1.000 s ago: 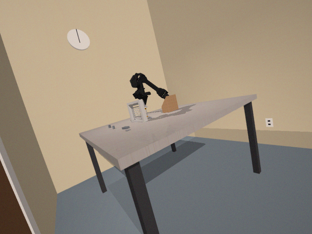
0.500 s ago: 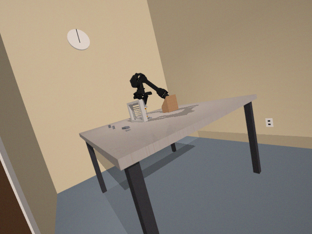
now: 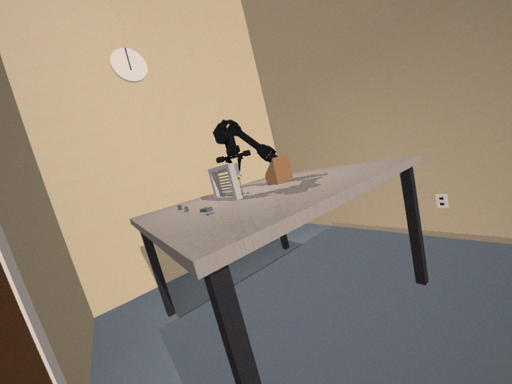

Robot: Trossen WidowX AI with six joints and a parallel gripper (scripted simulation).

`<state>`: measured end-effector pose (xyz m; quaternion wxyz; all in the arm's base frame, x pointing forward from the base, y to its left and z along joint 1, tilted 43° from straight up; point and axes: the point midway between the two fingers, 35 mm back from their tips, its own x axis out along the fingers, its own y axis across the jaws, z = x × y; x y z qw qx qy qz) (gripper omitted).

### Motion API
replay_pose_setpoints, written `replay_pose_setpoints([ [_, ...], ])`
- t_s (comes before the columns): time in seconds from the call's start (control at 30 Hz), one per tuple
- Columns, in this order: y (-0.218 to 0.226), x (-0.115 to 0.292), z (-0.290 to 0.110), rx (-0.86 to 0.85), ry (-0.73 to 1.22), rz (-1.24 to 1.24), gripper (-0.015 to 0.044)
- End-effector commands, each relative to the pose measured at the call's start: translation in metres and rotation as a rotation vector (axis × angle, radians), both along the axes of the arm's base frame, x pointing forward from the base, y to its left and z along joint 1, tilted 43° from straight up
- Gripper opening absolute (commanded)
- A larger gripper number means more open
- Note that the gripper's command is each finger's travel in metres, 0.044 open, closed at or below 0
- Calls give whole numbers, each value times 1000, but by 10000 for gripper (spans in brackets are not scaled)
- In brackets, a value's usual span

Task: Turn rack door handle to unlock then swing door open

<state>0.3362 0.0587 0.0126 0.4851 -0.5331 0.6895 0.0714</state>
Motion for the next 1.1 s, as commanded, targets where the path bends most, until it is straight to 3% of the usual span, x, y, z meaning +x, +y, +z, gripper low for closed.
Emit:
replay_pose_setpoints([
  [0.0, -1, 0, 0, -10, 148, 167, 10],
  [0.5, -1, 0, 0, -39, 634, 711, 10],
  [0.9, -1, 0, 0, -40, 656, 735, 10],
  [1.07, -1, 0, 0, -40, 656, 735, 141],
])
